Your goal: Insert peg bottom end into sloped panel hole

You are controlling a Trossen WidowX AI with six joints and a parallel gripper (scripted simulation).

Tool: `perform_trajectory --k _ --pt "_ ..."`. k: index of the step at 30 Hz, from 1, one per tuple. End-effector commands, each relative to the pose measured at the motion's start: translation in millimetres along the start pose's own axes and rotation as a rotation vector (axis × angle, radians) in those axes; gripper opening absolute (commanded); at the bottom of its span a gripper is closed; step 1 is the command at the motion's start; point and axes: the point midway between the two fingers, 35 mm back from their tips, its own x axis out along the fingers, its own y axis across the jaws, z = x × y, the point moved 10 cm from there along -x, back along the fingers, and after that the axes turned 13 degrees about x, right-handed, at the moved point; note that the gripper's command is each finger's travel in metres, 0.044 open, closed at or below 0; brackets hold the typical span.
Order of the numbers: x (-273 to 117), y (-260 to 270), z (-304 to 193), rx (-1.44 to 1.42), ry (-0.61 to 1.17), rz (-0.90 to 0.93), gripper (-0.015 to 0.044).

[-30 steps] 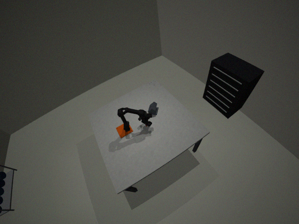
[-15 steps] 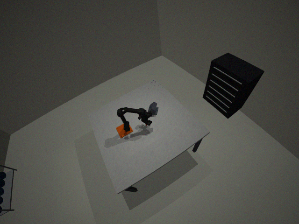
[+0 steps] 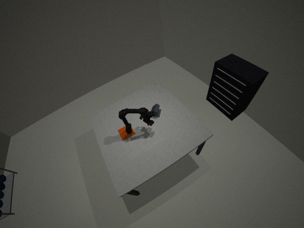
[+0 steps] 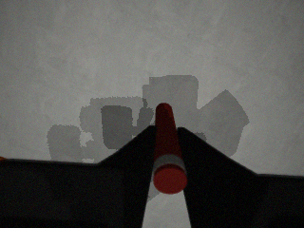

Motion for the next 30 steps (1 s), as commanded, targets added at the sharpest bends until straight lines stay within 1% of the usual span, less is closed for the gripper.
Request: perform_trajectory --k 1,30 --pt "-7 0 0 -0.008 -0.001 0.000 0.0000" --pt "-8 23 24 -0.215 0.040 -0.089 0.0000"
